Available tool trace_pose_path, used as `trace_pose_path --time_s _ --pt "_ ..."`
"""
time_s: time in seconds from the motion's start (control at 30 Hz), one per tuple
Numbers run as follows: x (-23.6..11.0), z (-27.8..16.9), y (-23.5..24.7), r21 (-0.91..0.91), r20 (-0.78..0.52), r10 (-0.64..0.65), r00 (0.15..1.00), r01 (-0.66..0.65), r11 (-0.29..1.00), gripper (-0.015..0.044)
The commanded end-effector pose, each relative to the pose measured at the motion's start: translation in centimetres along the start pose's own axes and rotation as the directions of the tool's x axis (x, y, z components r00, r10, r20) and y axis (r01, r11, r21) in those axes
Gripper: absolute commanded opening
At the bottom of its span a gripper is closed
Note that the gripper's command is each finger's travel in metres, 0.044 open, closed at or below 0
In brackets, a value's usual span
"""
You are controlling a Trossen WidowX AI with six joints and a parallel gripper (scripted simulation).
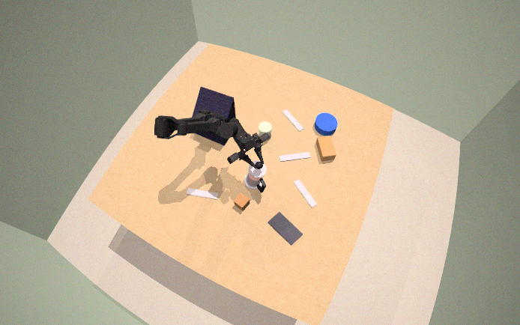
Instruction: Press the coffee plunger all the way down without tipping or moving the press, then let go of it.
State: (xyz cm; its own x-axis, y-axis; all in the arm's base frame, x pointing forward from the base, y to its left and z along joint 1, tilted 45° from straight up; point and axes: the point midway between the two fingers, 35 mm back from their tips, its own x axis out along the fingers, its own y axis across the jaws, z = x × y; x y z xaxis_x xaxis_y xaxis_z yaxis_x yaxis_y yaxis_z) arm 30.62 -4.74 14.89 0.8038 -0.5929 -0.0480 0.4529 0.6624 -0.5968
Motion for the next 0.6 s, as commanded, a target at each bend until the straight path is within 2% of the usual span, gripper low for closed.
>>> trace_pose_path --time_s 0.0,0.57 --pt "0.44 -1.14 -0.10 -0.033 -0.038 -0.014 0.999 0.012 0.999 0.0128" --pt "0.77 -0.75 0.24 -0.033 -0.038 -0.014 0.999 0.013 0.999 0.0128"
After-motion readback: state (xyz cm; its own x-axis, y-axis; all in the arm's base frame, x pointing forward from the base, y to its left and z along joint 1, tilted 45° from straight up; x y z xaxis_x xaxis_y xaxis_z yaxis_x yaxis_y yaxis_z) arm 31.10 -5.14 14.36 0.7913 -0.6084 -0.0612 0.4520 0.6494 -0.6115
